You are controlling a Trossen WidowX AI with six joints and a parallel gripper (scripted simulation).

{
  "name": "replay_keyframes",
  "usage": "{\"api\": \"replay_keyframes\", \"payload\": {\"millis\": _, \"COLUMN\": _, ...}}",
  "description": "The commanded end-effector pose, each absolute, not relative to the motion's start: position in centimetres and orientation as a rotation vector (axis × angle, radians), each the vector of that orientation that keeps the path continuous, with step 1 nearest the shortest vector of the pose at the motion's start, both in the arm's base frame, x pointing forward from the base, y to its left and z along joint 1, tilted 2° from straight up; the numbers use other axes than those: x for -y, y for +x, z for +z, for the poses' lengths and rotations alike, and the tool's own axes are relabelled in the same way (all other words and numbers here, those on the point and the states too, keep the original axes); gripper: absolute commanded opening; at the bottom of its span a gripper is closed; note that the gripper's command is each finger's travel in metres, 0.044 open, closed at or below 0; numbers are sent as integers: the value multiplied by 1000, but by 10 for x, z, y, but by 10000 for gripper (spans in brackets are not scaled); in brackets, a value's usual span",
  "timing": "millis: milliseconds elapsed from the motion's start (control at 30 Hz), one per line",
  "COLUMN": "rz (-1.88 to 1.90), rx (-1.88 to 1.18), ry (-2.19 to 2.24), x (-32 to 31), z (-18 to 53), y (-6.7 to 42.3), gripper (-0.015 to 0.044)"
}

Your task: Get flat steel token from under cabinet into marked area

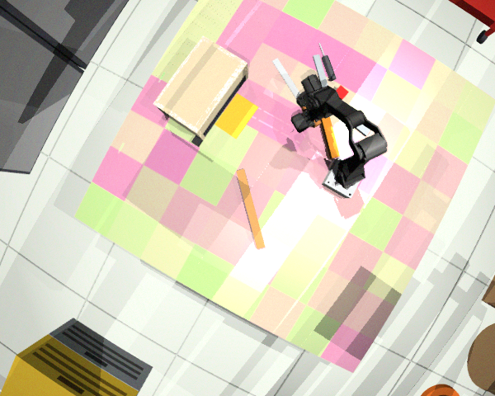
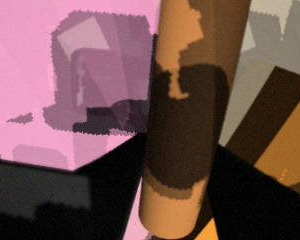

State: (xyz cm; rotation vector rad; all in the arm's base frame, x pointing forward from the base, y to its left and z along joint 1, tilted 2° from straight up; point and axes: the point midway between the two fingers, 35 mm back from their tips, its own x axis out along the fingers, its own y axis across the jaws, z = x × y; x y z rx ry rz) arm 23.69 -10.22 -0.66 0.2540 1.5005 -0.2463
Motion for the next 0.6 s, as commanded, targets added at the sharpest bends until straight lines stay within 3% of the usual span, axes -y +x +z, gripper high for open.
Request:
{"api": "replay_keyframes", "payload": {"millis": 0, "rz": -216, "rx": -1500, "ry": 222, "x": 104, "z": -6, "y": 238, "gripper": 0}}
{"api": "replay_keyframes", "payload": {"millis": 567, "rz": -124, "rx": -1508, "ry": 123, "x": 107, "z": -5, "y": 239, "gripper": 0}}
